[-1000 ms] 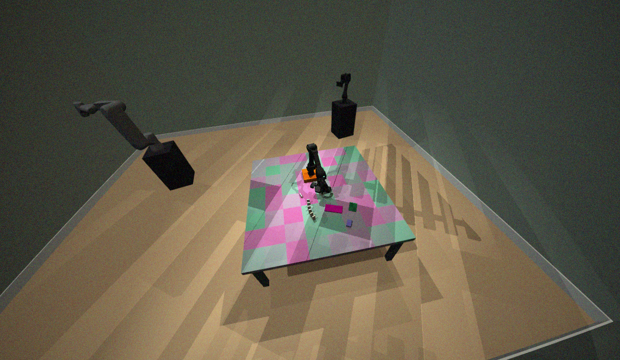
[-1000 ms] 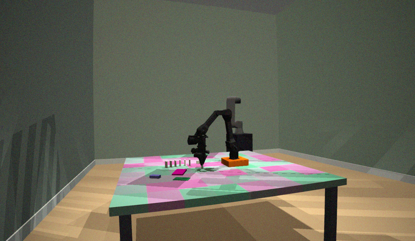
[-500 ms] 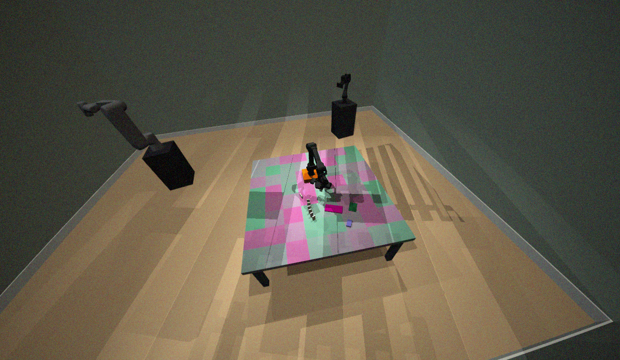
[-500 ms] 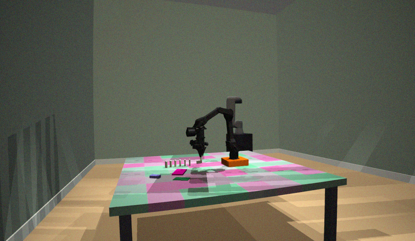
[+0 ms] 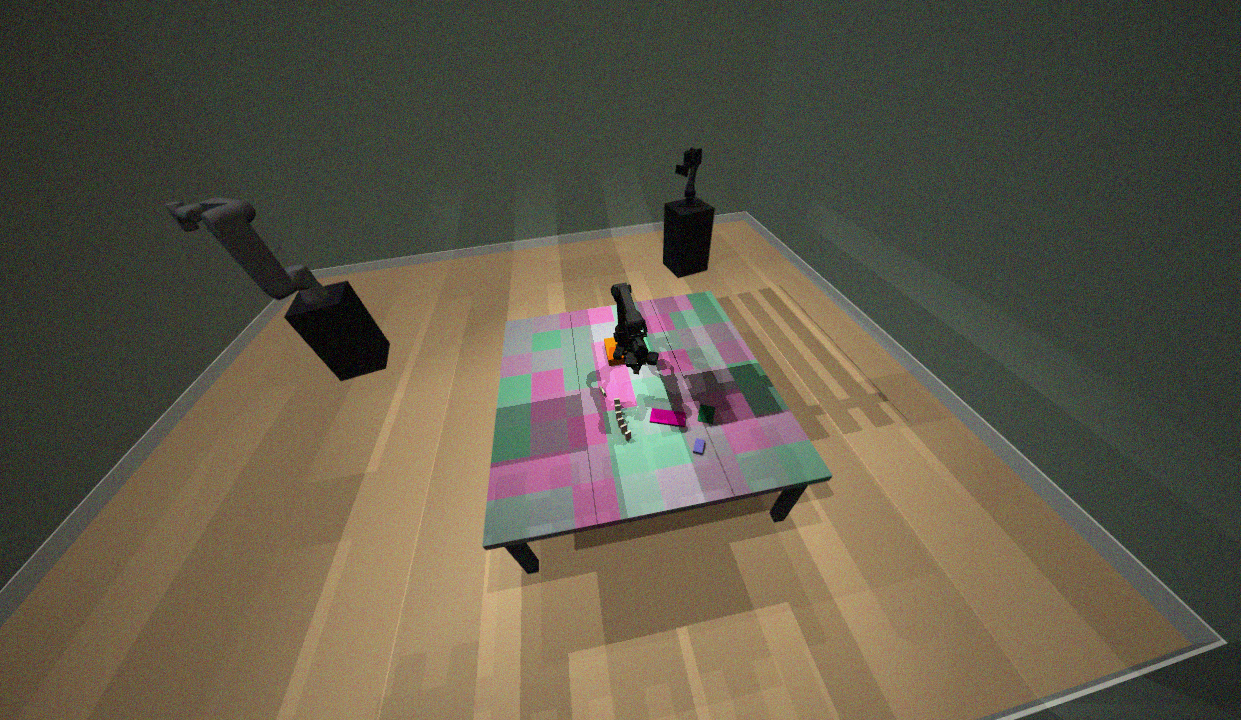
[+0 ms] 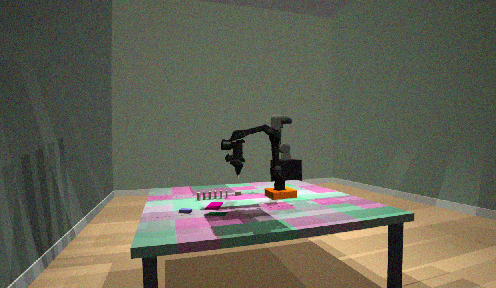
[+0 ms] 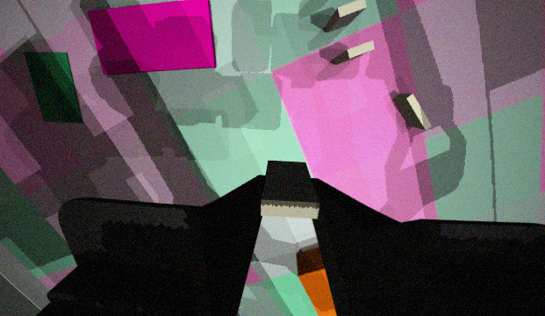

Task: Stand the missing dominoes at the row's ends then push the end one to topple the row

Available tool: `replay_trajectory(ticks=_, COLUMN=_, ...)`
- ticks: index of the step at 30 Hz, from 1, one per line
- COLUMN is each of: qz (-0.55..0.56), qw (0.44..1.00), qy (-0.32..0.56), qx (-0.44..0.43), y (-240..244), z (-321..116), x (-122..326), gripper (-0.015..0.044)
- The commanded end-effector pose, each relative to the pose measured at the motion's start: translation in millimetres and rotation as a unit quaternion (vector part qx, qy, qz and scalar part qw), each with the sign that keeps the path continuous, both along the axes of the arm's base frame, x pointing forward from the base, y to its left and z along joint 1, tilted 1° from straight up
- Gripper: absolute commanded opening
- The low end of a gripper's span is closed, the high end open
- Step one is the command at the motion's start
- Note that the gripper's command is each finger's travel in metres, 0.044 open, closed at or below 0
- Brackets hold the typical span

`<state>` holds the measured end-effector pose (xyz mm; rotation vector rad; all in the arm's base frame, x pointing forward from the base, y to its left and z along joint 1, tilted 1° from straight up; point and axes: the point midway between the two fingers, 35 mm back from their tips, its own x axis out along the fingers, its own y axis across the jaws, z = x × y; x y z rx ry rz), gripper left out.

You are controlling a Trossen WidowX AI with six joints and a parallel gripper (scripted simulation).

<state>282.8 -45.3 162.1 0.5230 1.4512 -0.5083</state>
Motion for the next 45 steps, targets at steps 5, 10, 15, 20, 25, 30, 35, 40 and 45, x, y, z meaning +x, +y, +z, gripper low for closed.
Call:
replay_trajectory(ticks=5, qz=0.188, qw=0.982, qy=0.006, qx=-0.013, y=-99, z=1, x=-5, gripper=0.0107)
replay_trajectory(ticks=10, qz=0.194, qw=0.981, qy=0.006, qx=-0.014, y=-102, z=1, x=-5, gripper=0.0107)
replay_trajectory(ticks=15, qz=0.194, qw=0.981, qy=0.006, qx=-0.014, y=-102, z=1, x=-5, gripper=0.0107)
replay_trajectory(ticks=20, qz=0.194, qw=0.981, qy=0.006, qx=-0.014, y=-103, z=-6, x=-4, gripper=0.0107)
replay_trajectory(ticks=25, qz=0.194, qw=0.981, qy=0.006, qx=-0.014, y=-106, z=-31, x=1, gripper=0.0107)
replay_trajectory(ticks=30, qz=0.194, qw=0.981, qy=0.006, qx=-0.014, y=-107, z=-55, x=4, gripper=0.0107)
replay_trajectory(ticks=35, qz=0.194, qw=0.981, qy=0.006, qx=-0.014, y=-107, z=-80, x=5, gripper=0.0107)
replay_trajectory(ticks=40, qz=0.194, qw=0.981, qy=0.005, qx=-0.014, y=-106, z=-104, x=4, gripper=0.0107)
replay_trajectory(ticks=45, qz=0.194, qw=0.981, qy=0.006, qx=-0.014, y=-105, z=-127, x=1, gripper=0.0107)
